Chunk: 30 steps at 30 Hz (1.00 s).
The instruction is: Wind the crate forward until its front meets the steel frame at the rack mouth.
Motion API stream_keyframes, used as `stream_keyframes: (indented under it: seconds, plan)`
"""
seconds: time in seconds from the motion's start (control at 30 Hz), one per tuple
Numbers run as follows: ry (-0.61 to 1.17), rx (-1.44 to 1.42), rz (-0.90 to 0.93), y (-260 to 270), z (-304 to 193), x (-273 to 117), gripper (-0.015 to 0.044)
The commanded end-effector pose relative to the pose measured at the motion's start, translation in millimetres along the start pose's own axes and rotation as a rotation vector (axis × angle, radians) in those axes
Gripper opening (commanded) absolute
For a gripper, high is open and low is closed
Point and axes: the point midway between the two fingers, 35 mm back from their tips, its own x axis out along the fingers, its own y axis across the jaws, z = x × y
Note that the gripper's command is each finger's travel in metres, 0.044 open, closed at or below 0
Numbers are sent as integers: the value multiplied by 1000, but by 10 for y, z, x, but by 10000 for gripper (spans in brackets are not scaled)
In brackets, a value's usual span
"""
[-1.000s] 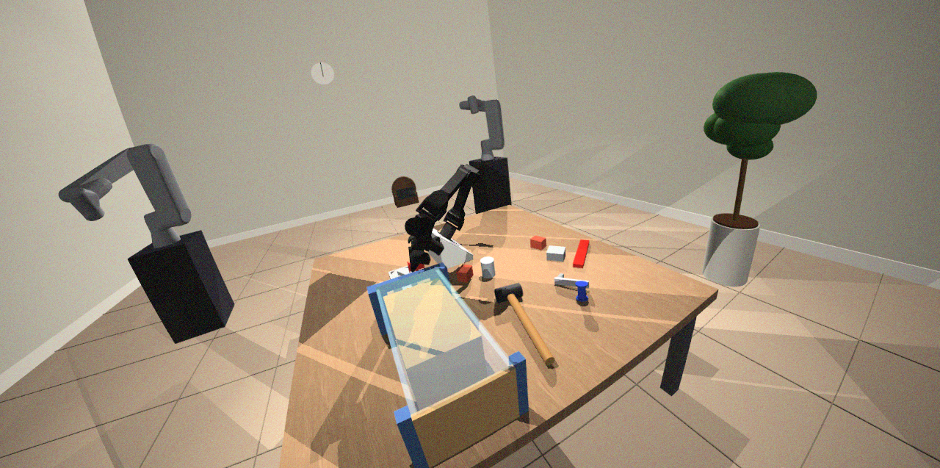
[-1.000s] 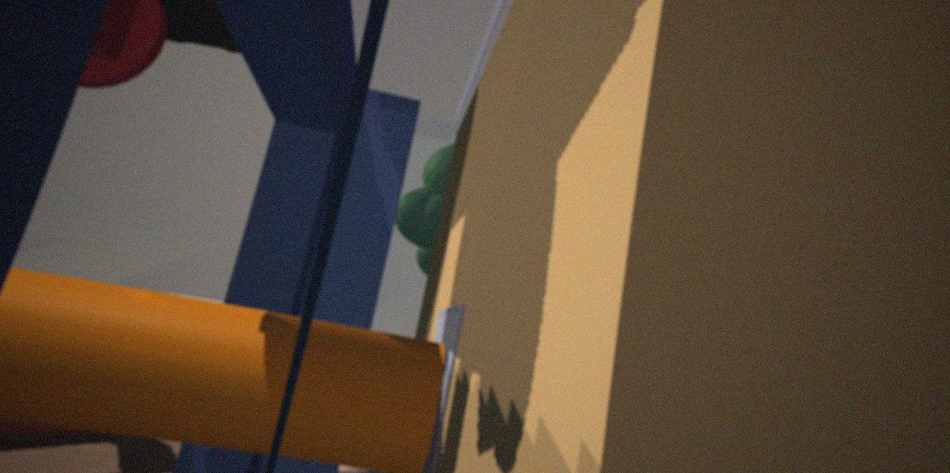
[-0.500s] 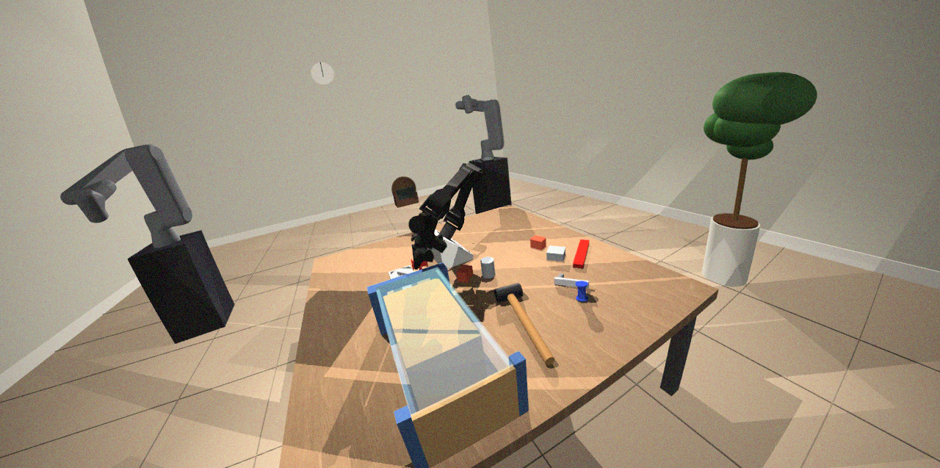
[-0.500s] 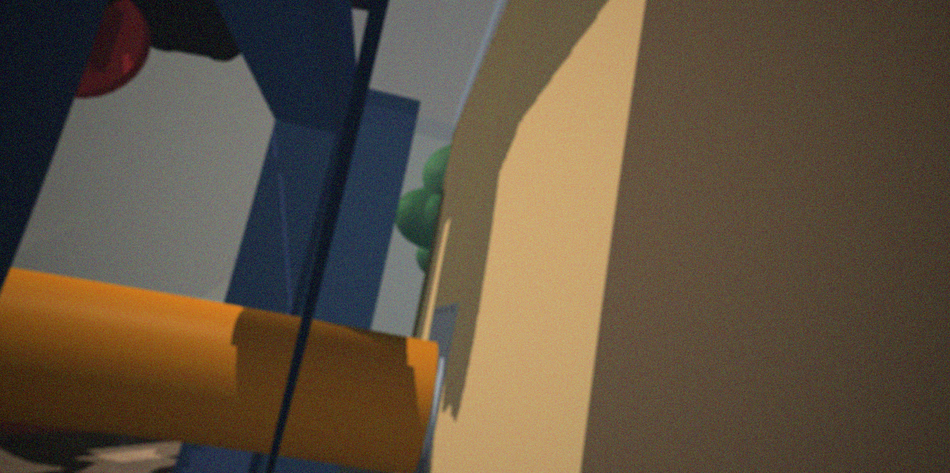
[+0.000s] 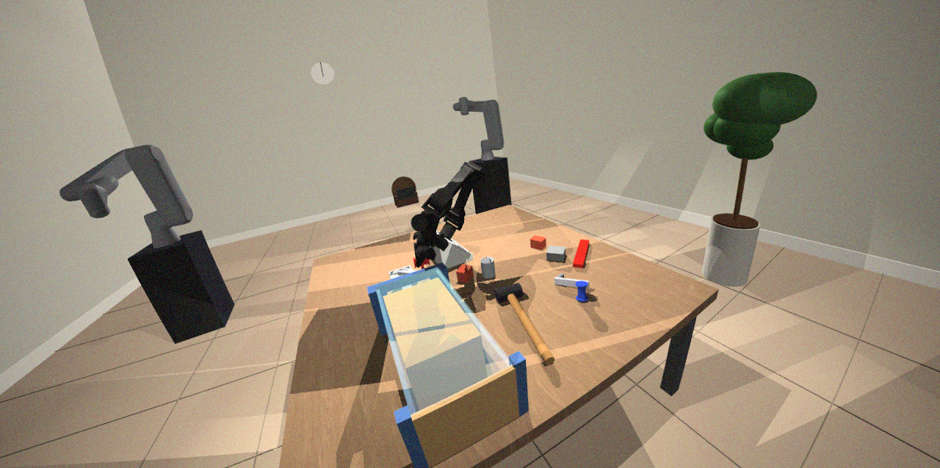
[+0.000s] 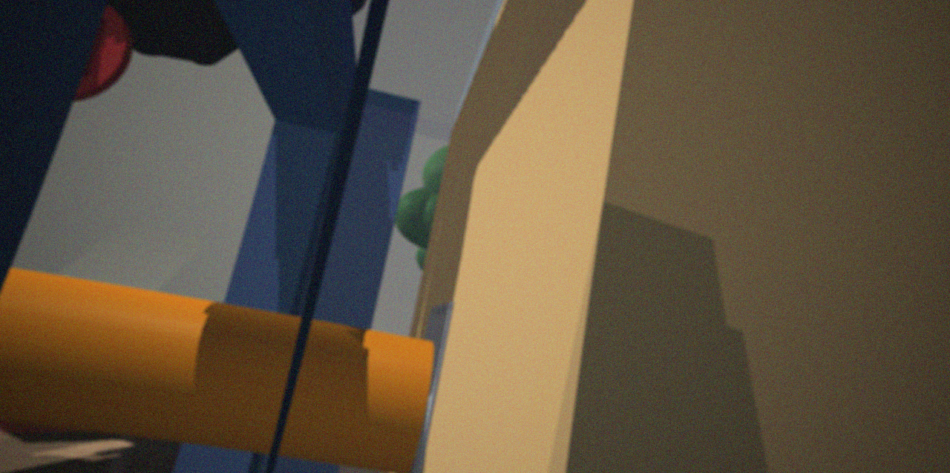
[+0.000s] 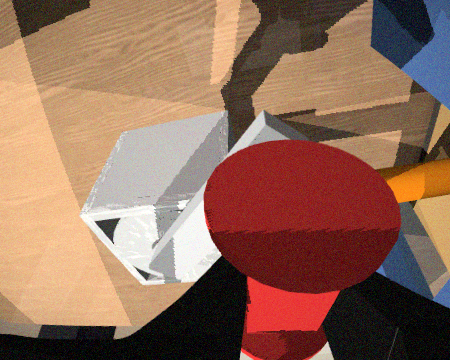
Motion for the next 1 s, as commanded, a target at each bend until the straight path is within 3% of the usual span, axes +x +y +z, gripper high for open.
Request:
stream_keyframes:
  seconds: [0.0, 0.97]
  plan:
    - [-24, 0, 17, 105, 86, -4, 0]
    - [-24, 0, 19, 407, 165, -46, 0]
